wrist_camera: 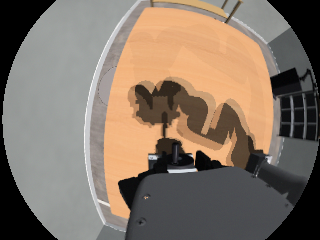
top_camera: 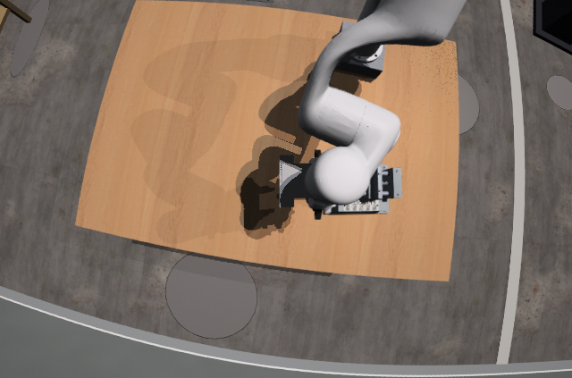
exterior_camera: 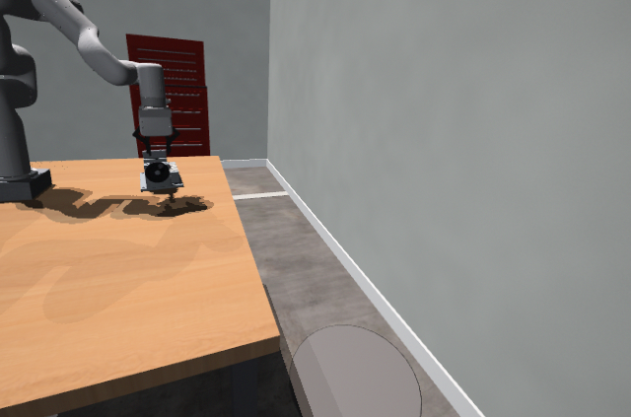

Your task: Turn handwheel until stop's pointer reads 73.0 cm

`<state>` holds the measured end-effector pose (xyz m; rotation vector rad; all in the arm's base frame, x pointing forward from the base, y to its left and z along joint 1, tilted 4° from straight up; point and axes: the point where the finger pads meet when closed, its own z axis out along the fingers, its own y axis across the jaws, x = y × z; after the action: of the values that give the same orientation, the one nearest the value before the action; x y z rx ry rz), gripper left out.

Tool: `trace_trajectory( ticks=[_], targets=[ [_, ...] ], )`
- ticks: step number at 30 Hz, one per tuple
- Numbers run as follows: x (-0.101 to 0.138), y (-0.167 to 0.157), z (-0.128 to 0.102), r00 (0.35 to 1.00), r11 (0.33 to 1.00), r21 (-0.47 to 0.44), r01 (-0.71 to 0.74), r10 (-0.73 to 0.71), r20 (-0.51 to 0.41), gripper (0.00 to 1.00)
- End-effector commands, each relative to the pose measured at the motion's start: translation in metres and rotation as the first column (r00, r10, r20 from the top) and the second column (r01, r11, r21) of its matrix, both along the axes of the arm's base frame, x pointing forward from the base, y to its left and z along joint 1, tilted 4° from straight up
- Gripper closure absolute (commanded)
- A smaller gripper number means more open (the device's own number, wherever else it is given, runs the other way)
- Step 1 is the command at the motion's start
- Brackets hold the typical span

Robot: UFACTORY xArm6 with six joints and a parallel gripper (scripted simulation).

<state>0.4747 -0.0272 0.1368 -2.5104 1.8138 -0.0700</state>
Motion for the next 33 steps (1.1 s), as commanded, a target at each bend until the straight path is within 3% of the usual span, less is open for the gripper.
trace_trajectory(
  ticks=[1, 33],
  targets=[
    [0.0021, -0.0019, 0.0019, 1.0, 1.0, 0.001, 0.0, 0.0, 0.004, 0.43],
    [0.0026, -0.0018, -0.0059, 1.0, 1.0, 0.001, 0.0, 0.0, 0.004, 0.43]
  ],
)
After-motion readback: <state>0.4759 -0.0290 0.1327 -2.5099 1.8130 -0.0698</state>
